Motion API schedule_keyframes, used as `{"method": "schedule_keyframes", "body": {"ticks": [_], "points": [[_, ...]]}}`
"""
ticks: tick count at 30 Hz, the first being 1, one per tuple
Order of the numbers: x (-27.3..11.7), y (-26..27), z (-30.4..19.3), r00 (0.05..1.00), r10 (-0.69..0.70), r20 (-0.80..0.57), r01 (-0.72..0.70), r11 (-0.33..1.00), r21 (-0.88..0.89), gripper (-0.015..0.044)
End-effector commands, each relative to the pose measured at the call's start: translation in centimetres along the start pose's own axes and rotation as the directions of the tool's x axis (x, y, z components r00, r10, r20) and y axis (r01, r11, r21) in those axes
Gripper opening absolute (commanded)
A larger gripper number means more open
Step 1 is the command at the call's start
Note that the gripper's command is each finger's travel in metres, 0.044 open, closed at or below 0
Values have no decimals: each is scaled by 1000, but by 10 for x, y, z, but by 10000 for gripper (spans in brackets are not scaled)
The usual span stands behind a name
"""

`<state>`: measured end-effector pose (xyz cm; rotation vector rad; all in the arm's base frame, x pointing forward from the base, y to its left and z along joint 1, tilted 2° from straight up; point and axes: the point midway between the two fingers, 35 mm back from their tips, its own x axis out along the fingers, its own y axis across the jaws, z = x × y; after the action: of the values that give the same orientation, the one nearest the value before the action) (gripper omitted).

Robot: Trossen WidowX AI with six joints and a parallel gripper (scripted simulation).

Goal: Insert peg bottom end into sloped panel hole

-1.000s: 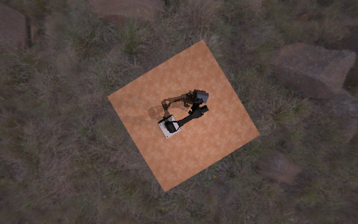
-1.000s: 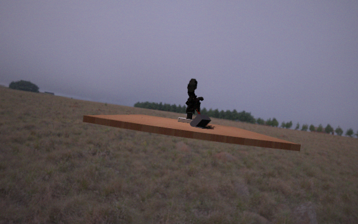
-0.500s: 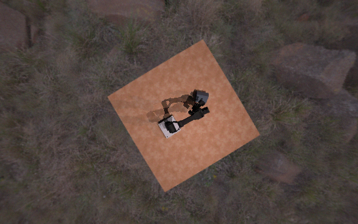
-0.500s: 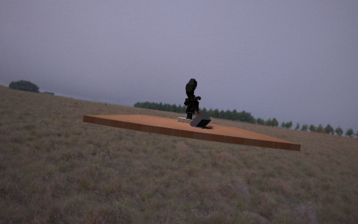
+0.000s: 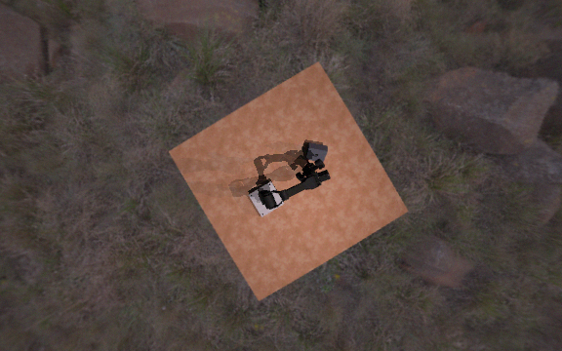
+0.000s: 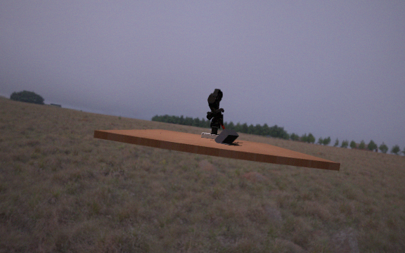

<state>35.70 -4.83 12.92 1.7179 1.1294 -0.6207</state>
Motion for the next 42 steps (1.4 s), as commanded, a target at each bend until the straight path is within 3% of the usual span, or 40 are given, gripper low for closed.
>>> {"method": "schedule_keyframes", "body": {"ticks": [1, 42], "points": [[0, 0, 3, 1000, 10, -9, -10, 998, 55, 0], [-18, 11, 30, 988, 142, -55, -96, 860, 501, 0]]}}
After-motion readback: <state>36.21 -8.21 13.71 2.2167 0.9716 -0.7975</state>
